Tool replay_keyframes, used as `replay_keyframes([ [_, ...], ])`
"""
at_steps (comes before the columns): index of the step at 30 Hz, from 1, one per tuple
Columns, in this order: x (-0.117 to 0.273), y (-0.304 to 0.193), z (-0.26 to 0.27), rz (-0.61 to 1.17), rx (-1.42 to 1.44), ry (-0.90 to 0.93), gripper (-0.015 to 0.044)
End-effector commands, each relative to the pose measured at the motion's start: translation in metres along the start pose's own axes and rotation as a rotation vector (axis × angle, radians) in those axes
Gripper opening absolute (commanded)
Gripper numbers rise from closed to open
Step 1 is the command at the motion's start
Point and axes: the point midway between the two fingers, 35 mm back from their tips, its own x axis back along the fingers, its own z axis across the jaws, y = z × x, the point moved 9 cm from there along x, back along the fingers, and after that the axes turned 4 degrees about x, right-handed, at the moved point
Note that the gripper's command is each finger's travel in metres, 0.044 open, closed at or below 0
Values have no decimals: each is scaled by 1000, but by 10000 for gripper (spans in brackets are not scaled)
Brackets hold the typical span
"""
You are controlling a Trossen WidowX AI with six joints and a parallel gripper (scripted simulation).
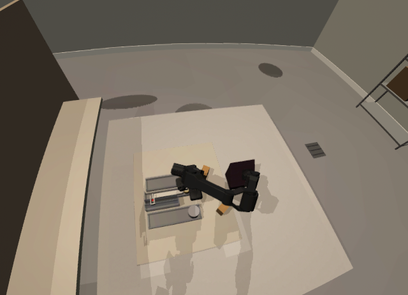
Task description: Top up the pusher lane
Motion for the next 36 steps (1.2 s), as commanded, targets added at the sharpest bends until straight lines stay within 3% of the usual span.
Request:
replay_keyframes([
  [1, 4, 8, 2, -27, 12, 5, 0],
  [36, 4, 13, 2, -27, 13, 5, 0],
])
